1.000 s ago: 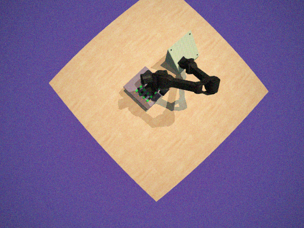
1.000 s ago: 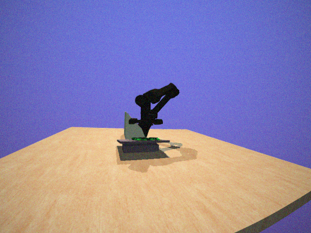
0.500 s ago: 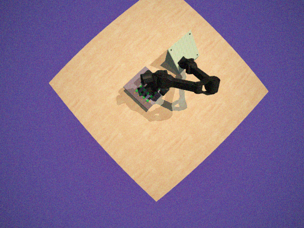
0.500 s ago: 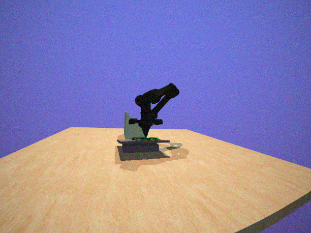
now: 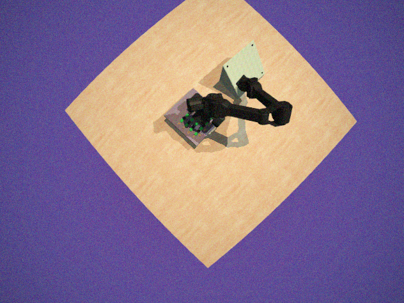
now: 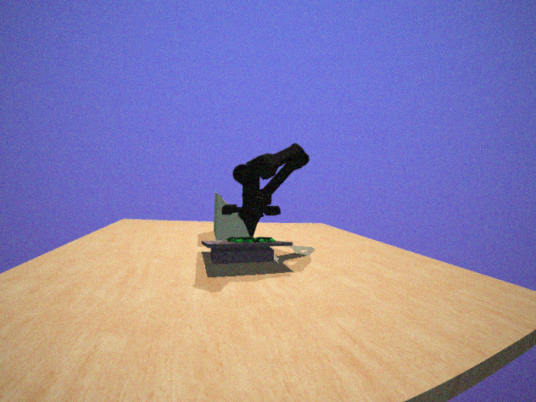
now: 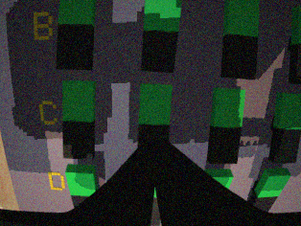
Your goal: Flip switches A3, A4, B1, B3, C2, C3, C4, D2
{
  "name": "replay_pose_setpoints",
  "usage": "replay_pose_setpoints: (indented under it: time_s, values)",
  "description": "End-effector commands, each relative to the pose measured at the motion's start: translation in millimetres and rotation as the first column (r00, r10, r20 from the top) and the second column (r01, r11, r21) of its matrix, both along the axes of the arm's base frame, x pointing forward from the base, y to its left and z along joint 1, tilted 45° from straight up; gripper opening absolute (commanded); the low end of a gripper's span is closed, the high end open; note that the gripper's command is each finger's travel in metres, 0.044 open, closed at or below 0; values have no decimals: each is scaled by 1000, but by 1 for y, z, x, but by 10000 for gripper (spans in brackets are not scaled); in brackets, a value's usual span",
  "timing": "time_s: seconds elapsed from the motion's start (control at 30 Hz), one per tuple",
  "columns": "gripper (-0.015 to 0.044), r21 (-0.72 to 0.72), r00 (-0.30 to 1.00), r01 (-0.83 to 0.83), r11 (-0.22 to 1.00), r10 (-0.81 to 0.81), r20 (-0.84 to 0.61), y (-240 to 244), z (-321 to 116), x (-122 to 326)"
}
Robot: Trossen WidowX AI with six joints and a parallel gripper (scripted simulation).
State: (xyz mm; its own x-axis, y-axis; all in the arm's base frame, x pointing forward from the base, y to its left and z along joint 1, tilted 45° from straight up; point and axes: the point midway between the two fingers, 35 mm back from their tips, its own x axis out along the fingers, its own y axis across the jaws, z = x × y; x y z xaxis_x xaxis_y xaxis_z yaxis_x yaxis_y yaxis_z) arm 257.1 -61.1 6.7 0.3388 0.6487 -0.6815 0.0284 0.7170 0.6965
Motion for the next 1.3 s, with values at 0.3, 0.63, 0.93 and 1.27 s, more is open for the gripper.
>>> replay_pose_setpoints:
  time_s: [0.3,0.63,0.93,1.27]
  values:
    - [0,6,1000,4,1000,-4,-3,2,-2,0]
    - [0,7,1000,4,1000,-4,-3,3,-2,0]
    - [0,7,1000,4,1000,-4,-2,4,-3,1]
    - [0,0,1000,0,1000,0,-1,1,-2,1]
